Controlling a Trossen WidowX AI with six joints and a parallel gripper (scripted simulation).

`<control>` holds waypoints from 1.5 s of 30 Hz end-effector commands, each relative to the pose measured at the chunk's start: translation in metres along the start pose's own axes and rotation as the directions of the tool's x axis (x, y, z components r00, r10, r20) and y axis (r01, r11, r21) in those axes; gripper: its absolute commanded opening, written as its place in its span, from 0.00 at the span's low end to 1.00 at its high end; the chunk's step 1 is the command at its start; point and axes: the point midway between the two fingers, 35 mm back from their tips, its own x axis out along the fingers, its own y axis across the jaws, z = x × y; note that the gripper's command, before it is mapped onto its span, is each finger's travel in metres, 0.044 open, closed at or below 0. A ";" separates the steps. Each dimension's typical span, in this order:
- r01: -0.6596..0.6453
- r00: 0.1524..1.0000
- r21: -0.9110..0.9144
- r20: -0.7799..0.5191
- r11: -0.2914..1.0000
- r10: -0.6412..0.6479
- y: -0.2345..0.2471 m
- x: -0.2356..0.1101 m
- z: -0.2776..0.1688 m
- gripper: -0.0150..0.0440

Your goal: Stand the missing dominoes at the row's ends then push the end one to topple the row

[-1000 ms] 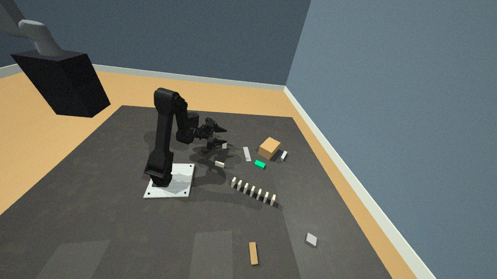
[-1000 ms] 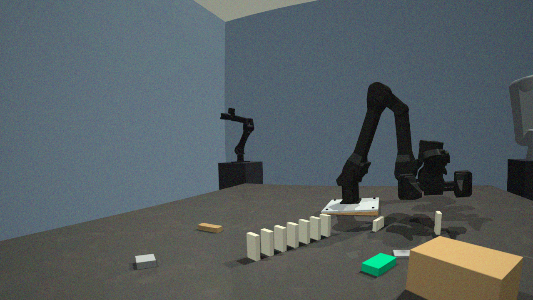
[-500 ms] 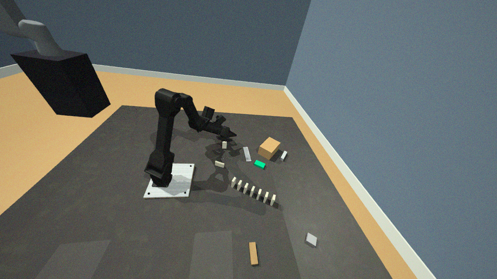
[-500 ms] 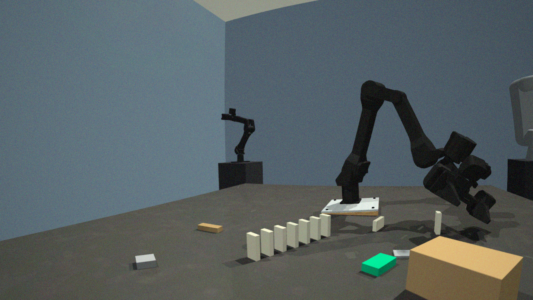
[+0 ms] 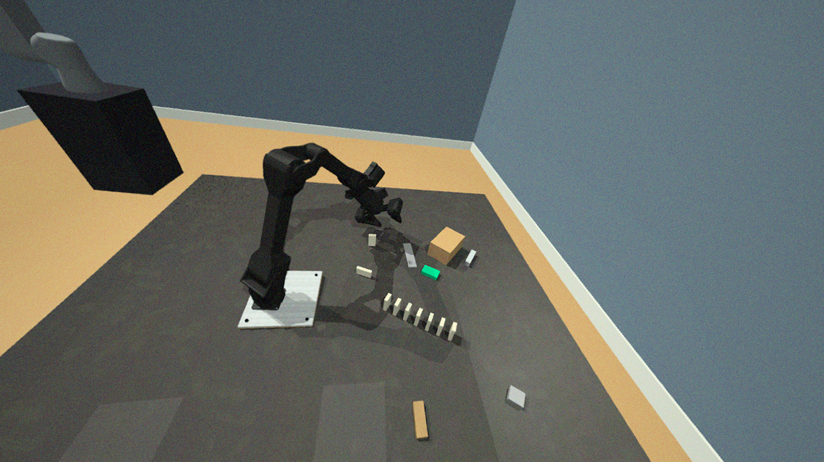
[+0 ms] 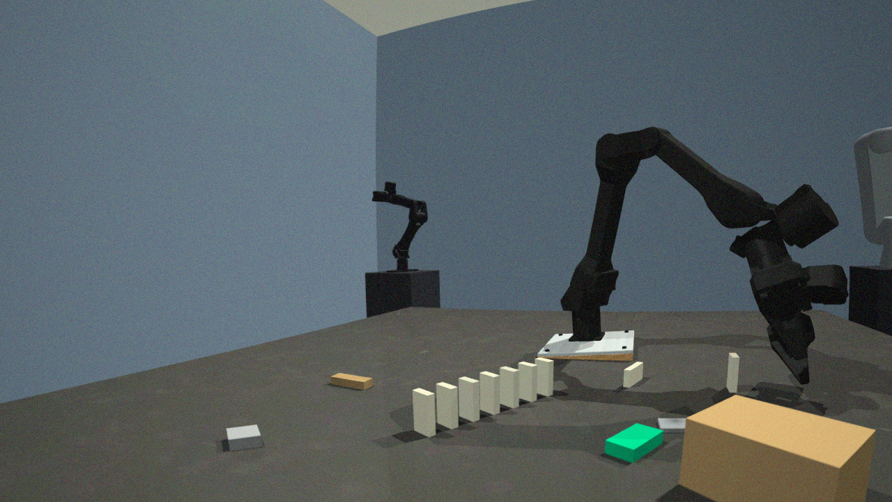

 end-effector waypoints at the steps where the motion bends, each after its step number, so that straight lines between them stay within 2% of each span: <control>1: -0.453 0.887 -0.222 -0.208 0.863 0.412 -0.025 -0.055 -0.028 1.00; 8: -0.604 0.788 -0.226 -0.313 0.764 0.530 -0.025 -0.086 -0.052 1.00; 20: -0.610 0.783 -0.225 -0.317 0.760 0.535 -0.026 -0.087 -0.053 1.00; 30: -0.610 0.783 -0.225 -0.317 0.760 0.535 0.007 -0.040 -0.071 1.00; 45: -0.610 0.783 -0.225 -0.317 0.760 0.535 0.017 -0.025 -0.078 1.00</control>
